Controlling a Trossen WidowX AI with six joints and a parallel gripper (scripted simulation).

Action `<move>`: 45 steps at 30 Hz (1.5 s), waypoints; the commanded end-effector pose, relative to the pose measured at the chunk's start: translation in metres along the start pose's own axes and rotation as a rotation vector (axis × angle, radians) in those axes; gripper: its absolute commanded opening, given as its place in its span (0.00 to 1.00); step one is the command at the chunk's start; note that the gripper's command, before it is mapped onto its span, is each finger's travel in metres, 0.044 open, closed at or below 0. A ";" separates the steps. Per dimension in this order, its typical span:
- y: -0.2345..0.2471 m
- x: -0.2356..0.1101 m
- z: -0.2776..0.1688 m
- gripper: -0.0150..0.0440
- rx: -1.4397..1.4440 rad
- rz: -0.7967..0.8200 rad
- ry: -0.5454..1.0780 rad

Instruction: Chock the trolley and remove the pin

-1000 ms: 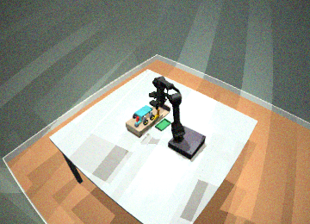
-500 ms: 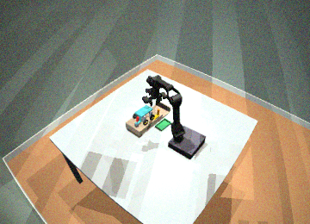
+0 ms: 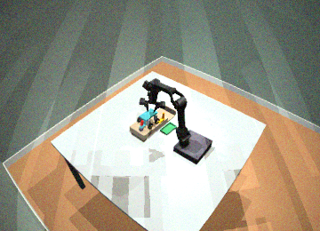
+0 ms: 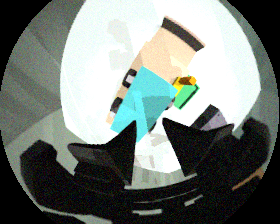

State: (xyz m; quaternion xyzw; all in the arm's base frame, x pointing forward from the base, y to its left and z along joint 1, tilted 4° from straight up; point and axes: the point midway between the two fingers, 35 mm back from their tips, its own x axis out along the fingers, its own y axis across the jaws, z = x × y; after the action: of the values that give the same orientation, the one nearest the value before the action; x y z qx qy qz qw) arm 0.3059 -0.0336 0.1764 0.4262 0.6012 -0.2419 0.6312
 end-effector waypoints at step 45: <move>0.048 0.029 -0.075 0.58 0.617 -0.025 0.161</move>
State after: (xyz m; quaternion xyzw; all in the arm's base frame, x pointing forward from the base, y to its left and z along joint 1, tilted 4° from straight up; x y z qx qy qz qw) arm 0.3081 0.0580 0.1685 0.6055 0.5532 -0.3866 0.4218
